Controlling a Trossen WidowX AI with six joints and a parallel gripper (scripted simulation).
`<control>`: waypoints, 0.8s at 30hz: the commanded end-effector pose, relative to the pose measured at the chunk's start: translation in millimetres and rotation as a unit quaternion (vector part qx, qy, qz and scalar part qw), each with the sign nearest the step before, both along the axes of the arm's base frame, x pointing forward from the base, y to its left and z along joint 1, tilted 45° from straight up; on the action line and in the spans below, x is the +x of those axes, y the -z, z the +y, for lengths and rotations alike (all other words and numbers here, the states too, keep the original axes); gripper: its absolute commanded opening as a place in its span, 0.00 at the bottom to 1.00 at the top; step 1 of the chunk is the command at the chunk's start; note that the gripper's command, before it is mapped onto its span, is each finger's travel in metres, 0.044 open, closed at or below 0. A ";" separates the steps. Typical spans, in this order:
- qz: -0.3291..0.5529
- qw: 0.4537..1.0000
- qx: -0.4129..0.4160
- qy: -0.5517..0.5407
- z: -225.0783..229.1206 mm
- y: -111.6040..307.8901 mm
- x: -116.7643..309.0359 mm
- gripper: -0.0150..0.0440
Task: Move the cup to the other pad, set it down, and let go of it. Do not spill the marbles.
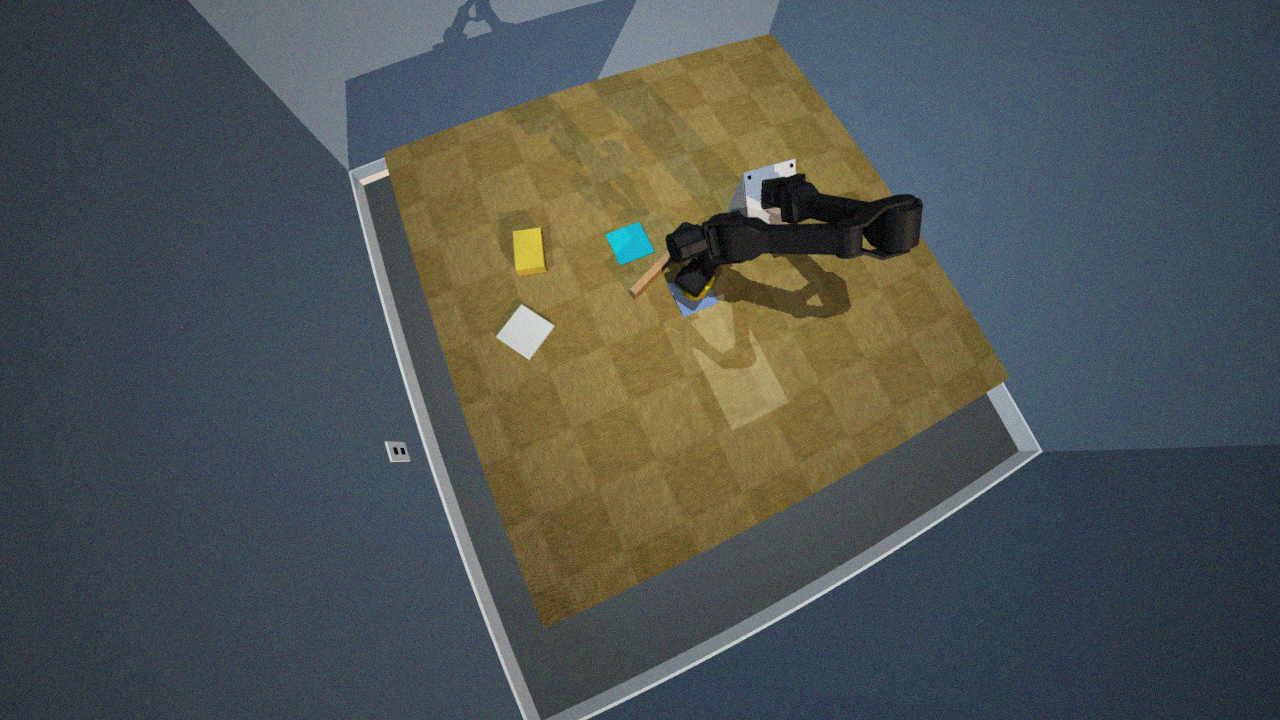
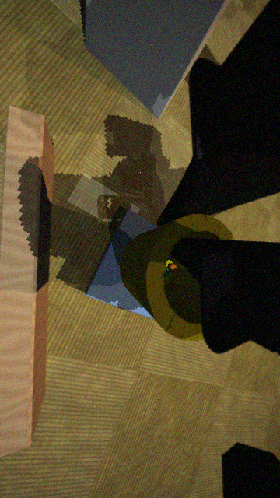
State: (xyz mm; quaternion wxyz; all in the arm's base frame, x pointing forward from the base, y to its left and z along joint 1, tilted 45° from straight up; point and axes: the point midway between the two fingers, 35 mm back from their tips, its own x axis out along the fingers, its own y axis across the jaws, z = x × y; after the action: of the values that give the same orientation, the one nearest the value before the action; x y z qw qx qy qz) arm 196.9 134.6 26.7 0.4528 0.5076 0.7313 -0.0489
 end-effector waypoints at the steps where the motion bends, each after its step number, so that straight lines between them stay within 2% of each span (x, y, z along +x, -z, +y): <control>1: -0.008 1.000 0.000 0.000 -6.5 -7.9 3.6 0.25; 16: -0.004 1.000 0.003 0.001 -35.6 -30.9 3.6 0.25; 24: 0.003 1.000 0.004 0.003 -36.1 -29.2 1.6 0.25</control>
State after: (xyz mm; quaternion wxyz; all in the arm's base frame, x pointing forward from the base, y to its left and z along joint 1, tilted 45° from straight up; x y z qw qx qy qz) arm 198.5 98.5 56.1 0.4487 0.5114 0.7314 -0.0479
